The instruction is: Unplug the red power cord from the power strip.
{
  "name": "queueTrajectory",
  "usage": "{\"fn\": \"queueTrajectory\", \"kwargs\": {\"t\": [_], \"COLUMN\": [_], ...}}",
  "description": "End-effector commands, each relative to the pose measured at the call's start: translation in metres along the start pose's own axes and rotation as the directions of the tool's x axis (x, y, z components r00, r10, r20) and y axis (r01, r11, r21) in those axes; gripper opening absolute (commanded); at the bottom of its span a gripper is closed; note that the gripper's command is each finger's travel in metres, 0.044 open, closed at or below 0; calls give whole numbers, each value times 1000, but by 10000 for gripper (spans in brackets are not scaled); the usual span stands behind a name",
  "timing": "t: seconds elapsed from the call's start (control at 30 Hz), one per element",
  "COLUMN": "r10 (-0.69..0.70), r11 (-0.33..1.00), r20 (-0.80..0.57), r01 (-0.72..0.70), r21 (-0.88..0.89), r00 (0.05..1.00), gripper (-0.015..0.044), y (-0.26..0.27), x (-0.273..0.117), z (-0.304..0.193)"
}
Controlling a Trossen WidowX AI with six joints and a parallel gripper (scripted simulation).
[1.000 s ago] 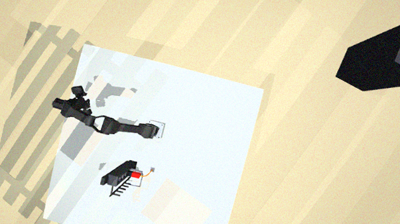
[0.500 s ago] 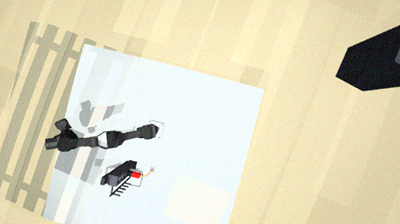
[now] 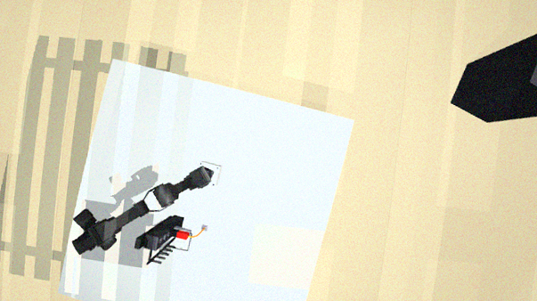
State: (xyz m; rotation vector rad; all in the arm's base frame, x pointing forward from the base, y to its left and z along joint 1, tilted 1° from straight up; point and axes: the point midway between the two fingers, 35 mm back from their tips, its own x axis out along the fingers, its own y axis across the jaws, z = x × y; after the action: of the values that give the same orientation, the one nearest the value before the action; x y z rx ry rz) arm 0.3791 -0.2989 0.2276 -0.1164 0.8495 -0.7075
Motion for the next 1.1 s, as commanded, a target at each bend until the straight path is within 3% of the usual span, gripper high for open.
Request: {"fn": "queueTrajectory", "kwargs": {"t": [0.0, 0.23, 0.5, 0.83, 1.07], "r10": [96, 258, 442, 587, 633], "r11": [995, 965, 885, 660, 163], "r20": [127, 285, 339, 174, -144], "r01": [-93, -234, -341, -344, -312], "r21": [-33, -114, -318, -668, -936], "r00": [987, 923, 830, 790, 760], "gripper": [160, 160, 160, 160, 160], "y": [54, 134, 222, 281, 310], "x": [-33, -94, -164, -201, -223], "z": [30, 60, 56, 4, -80]}}
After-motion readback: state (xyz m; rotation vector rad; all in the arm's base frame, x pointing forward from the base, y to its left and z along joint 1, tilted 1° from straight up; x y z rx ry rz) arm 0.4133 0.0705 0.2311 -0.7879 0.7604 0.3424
